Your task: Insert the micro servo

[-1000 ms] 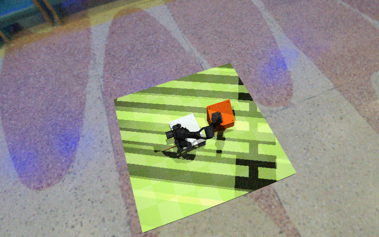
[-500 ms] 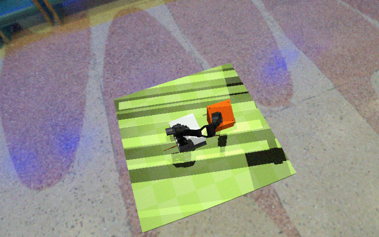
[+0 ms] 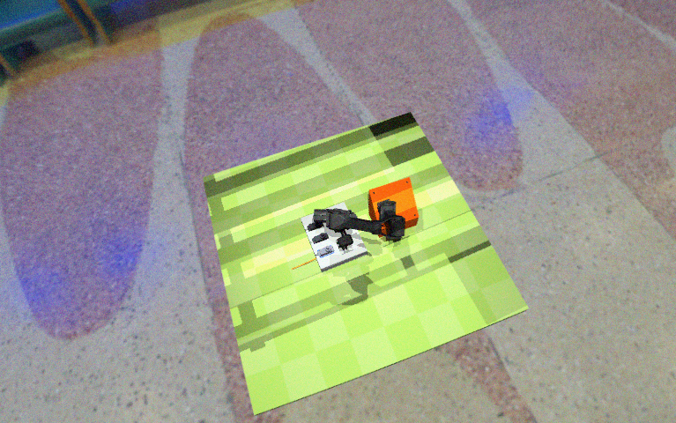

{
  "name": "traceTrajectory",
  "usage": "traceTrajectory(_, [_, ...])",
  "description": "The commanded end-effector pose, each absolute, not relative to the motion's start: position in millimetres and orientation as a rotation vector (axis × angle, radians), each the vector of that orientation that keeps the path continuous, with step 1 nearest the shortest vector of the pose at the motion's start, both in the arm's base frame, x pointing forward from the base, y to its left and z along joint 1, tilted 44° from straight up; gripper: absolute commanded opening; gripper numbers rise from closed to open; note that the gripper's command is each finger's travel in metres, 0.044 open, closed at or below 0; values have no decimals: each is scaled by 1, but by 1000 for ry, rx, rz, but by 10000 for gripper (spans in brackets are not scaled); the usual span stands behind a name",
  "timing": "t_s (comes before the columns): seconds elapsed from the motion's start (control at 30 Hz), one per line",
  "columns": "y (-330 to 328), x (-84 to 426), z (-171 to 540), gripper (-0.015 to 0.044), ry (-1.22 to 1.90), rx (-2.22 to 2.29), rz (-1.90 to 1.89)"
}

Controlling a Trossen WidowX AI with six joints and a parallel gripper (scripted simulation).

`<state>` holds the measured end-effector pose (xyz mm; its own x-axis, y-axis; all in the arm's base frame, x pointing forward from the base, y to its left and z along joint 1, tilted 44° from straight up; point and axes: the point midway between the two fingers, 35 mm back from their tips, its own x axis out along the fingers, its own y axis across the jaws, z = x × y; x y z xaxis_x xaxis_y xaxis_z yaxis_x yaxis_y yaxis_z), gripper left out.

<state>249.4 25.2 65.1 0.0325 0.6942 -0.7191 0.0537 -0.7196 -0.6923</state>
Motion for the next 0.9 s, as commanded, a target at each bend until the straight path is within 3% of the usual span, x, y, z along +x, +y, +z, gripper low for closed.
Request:
traceTrajectory(0.0, [23,238,66,440,-759,-1827,1743])
traceTrajectory(0.3, [-9,244,100,440,-758,-1829,1740])
traceTrajectory(0.87, [-10,244,101,440,-758,-1829,1740])
